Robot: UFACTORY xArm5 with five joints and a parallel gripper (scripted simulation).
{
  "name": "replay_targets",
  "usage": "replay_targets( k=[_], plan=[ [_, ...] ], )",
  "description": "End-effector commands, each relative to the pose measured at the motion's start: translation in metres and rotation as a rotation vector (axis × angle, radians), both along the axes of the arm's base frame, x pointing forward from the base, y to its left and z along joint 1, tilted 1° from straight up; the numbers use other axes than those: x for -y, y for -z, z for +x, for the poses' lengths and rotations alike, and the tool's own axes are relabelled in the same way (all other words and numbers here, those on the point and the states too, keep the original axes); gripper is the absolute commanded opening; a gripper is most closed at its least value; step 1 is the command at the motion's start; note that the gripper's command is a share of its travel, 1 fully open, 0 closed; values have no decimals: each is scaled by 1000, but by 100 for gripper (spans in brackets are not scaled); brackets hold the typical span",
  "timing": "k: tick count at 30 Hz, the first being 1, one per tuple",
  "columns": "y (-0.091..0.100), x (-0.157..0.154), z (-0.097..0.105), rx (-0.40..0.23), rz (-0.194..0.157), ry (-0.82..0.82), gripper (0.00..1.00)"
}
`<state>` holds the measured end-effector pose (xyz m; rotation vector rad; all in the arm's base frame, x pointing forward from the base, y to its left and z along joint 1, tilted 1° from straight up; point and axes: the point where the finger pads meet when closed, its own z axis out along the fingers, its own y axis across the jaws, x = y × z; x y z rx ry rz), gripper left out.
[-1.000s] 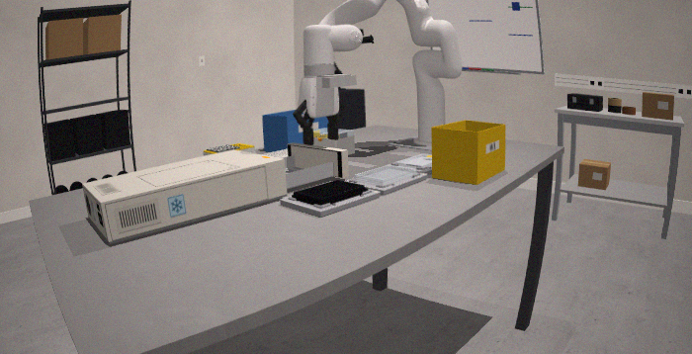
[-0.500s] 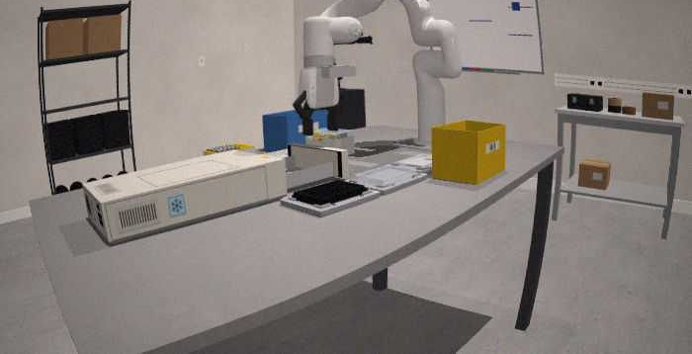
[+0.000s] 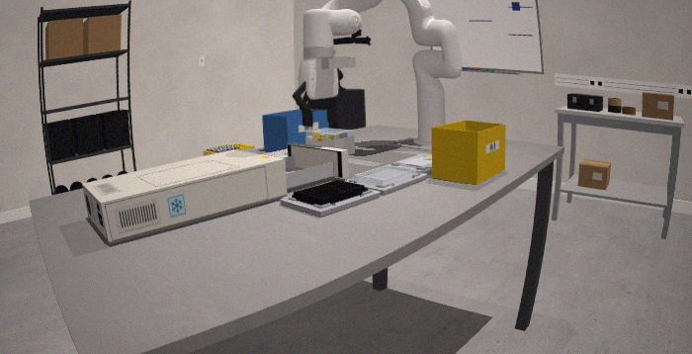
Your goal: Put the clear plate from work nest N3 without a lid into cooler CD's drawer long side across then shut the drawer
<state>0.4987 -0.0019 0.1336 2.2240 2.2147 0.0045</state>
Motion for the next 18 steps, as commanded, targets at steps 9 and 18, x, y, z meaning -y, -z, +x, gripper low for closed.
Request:
replay_targets(
  k=[9,18],
  plan=[
    [-21,0,1,4,17,0,88],
    [-34,1,1,5,17,0,88]
  ],
)
